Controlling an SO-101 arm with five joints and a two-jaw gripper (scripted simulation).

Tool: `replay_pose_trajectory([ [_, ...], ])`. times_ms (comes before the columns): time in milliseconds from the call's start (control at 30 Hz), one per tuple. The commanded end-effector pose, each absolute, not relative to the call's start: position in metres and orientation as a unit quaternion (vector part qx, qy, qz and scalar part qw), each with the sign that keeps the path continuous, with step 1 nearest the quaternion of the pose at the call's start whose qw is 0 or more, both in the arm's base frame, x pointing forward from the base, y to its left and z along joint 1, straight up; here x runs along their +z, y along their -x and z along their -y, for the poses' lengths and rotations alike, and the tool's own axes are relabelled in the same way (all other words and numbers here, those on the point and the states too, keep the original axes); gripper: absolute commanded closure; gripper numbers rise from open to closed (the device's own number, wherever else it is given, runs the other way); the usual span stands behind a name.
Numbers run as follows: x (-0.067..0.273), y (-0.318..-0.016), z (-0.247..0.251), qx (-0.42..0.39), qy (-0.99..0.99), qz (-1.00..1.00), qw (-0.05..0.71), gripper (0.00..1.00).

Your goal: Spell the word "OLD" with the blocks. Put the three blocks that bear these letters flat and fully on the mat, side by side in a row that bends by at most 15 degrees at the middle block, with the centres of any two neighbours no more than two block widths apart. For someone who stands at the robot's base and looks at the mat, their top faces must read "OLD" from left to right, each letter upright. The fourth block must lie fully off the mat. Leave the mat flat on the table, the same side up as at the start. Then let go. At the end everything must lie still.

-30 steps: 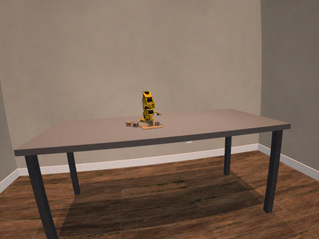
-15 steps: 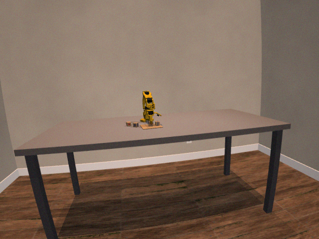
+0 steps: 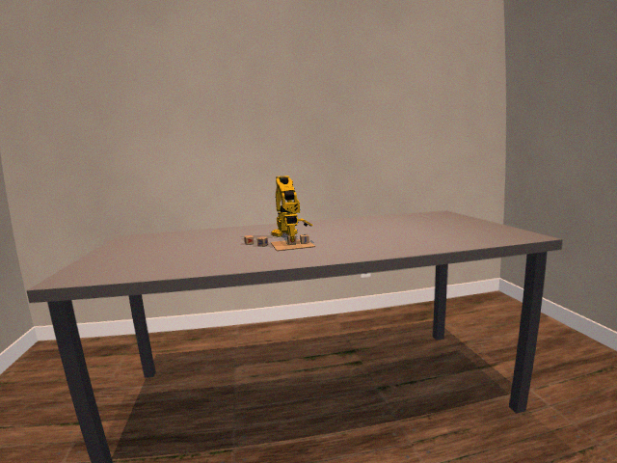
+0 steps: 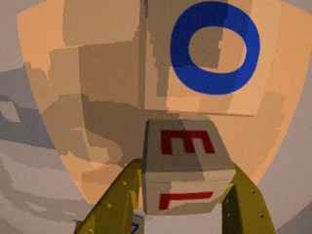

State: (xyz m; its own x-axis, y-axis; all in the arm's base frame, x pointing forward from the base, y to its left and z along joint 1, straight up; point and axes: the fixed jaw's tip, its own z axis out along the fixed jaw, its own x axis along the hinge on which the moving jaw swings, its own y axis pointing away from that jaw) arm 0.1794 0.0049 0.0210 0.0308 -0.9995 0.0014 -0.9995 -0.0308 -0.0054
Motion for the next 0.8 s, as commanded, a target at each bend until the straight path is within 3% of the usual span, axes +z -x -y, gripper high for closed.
replay_pose_trajectory([
  [0, 0.0292, -0.188, -0.0047, -0.024, 0.715, -0.699, 0.024, 0.99],
  [300, 0.0292, -0.188, -0.0047, -0.024, 0.715, -0.699, 0.024, 0.84],
  [767, 0.0292, -0.188, -0.0047, -0.024, 0.715, -0.699, 0.024, 0.8],
])
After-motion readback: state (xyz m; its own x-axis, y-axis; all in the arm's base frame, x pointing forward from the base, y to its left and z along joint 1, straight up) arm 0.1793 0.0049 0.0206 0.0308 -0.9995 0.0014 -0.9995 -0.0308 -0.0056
